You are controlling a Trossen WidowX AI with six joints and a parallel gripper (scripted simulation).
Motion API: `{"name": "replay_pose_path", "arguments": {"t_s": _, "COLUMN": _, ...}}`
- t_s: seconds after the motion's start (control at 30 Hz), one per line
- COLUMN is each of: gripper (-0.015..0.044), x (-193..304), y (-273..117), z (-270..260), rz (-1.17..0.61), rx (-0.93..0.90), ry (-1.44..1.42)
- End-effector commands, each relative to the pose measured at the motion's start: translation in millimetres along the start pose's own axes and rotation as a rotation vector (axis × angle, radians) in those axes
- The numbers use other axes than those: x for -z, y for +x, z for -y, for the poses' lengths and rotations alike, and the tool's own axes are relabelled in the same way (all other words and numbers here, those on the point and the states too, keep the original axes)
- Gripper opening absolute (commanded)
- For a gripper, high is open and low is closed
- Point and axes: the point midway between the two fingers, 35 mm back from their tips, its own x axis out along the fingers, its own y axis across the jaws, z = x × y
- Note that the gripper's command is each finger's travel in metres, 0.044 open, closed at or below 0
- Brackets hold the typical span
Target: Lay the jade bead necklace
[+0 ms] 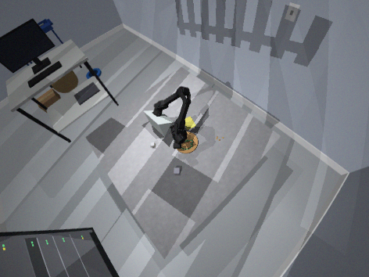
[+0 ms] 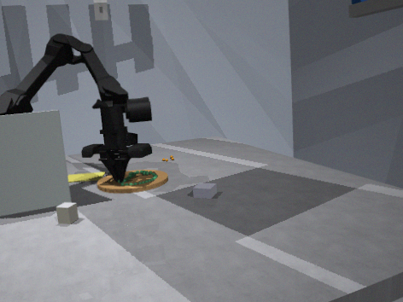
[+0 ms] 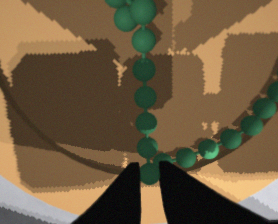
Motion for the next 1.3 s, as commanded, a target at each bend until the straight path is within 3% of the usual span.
{"name": "replay_pose_path", "arguments": {"t_s": 0.0, "gripper": 0.0000, "x": 1.8, "y": 5.8, "z": -2.0, "rz": -0.003, "rx": -0.005, "ry": 0.003}}
{"name": "replay_pose_path", "arguments": {"t_s": 0.13, "gripper": 0.0000, "x": 1.8, "y": 6.8, "z": -2.0, "rz": -0.003, "rx": -0.005, "ry": 0.003}}
{"name": "replay_pose_path", "arguments": {"t_s": 0.7, "gripper": 0.0440, "x": 0.9, "y": 2.7, "z": -1.1, "rz": -0.003, "rx": -0.003, "ry": 0.001}}
{"name": "replay_pose_path", "arguments": {"t_s": 1.27, "gripper": 0.0440, "x": 0.9, "y": -0.7, "z": -1.0, "rz": -0.003, "rx": -0.004, "ry": 0.003}}
